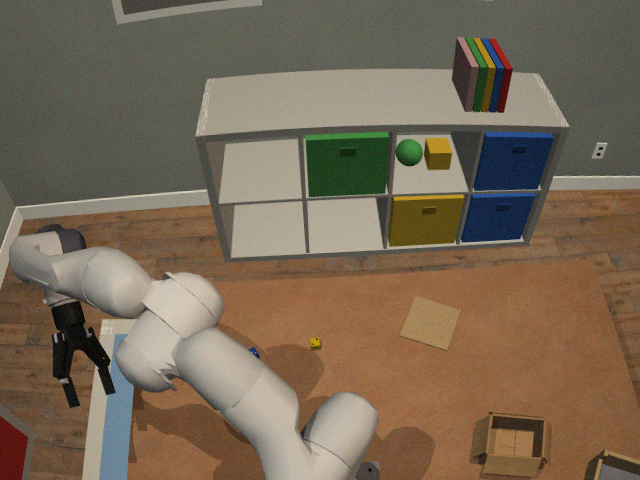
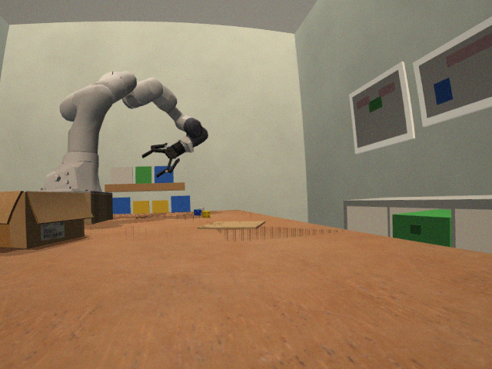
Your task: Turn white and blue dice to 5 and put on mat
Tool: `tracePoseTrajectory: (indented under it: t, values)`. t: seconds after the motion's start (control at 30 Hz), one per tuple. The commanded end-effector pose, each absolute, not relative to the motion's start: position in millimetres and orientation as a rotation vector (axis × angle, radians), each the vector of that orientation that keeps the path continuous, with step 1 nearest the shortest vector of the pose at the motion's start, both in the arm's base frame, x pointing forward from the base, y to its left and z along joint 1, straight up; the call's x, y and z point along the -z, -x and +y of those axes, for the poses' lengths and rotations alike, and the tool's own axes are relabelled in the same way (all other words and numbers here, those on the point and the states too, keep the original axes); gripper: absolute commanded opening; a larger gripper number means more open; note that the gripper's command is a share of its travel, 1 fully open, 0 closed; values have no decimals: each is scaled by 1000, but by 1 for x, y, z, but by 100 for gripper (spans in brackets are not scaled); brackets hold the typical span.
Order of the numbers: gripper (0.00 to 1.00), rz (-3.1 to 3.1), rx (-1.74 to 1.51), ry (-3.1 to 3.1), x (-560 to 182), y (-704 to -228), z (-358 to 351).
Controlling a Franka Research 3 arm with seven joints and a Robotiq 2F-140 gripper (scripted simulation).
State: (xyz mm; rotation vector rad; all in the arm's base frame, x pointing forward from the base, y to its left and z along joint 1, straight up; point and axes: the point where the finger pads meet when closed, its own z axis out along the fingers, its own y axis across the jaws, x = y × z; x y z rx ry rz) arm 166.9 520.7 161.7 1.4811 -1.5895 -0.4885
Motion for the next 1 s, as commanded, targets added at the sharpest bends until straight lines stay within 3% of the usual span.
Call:
tracePoseTrajectory:
  t: [0.0,0.63,0.97]
  values:
    - [100,-1589,489,-1481,-162,-167,521]
    - [100,-1600,485,-1478,-161,-169,520]
    - [100,-1943,357,-1334,-126,-252,482]
